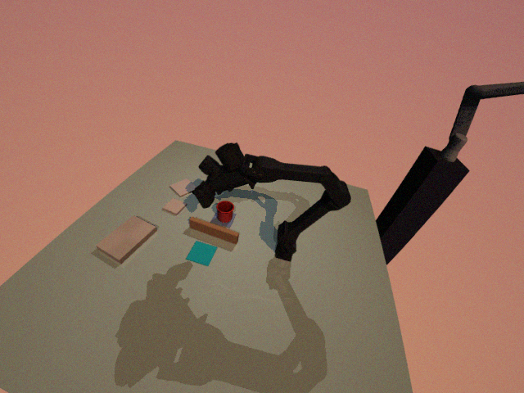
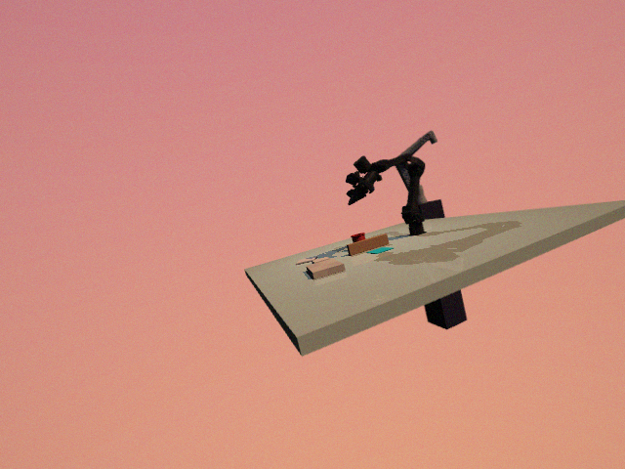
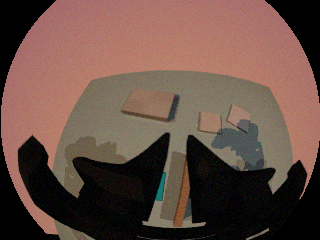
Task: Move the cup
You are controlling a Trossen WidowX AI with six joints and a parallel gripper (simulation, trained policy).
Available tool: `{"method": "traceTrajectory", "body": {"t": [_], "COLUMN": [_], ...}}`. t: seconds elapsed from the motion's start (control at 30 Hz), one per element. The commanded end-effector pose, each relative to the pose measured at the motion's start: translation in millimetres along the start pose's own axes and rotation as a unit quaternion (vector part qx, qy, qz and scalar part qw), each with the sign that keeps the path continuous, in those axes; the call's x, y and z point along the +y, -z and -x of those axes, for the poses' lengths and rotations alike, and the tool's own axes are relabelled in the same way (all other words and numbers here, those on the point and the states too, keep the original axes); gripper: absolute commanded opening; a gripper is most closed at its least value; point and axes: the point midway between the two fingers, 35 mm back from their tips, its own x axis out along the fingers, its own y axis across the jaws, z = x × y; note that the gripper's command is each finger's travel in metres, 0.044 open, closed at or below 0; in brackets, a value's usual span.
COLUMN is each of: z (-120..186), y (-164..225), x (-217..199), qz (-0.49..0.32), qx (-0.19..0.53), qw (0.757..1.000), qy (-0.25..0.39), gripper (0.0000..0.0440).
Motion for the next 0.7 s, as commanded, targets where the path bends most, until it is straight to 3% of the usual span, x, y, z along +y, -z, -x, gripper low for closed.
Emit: {"method": "traceTrajectory", "body": {"t": [0.0,0.67], "z": [-4.3,-12.7], "y": [4.1,32.3], "x": [1.4,-3.4], "qz": [-0.005,0.006], "qx": [0.029,0.19], "qw": [1.0,0.981], "qy": [0.003,0.035], "gripper": [0.0084,0.0111]}}
